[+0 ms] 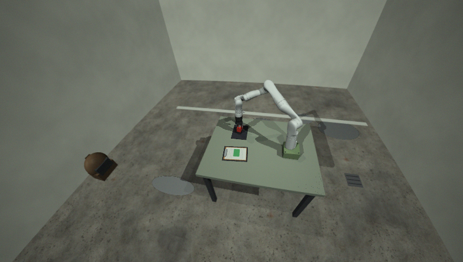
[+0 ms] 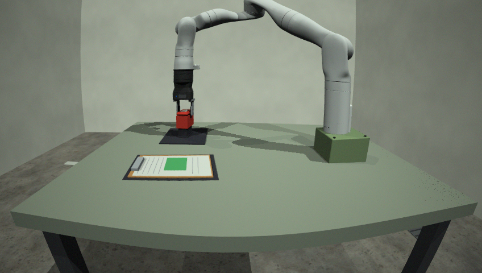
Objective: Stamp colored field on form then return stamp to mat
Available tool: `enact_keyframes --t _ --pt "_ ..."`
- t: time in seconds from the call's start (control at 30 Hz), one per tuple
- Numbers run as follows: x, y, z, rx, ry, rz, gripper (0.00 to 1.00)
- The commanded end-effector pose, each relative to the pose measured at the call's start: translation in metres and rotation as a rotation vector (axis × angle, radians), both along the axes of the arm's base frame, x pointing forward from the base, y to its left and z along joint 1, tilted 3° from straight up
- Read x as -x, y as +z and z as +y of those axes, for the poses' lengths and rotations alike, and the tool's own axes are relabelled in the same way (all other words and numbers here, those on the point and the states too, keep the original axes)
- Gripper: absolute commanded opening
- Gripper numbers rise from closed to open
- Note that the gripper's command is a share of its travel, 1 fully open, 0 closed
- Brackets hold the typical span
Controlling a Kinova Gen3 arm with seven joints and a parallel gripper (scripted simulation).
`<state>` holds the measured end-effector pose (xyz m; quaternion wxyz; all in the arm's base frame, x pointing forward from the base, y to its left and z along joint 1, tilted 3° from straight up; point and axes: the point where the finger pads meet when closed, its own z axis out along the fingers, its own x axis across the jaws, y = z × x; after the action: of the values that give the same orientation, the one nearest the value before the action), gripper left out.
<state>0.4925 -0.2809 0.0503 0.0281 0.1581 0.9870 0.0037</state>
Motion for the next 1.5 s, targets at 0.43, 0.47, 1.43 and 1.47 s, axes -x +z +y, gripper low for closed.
enact_keyframes --t 0.43,0.47,1.43,1.47 --pt "-0.0006 -0.0026 0.0 0.001 0.0 -0.001 1.0" --pt "-0.0006 -0.0028 0.0 0.001 0.0 -0.001 1.0" --pt "-0.001 -0.0088 0.0 0.001 0.0 -0.001 1.0" --pt "-0.001 -0.009 0.0 0.001 0.0 -0.001 1.0"
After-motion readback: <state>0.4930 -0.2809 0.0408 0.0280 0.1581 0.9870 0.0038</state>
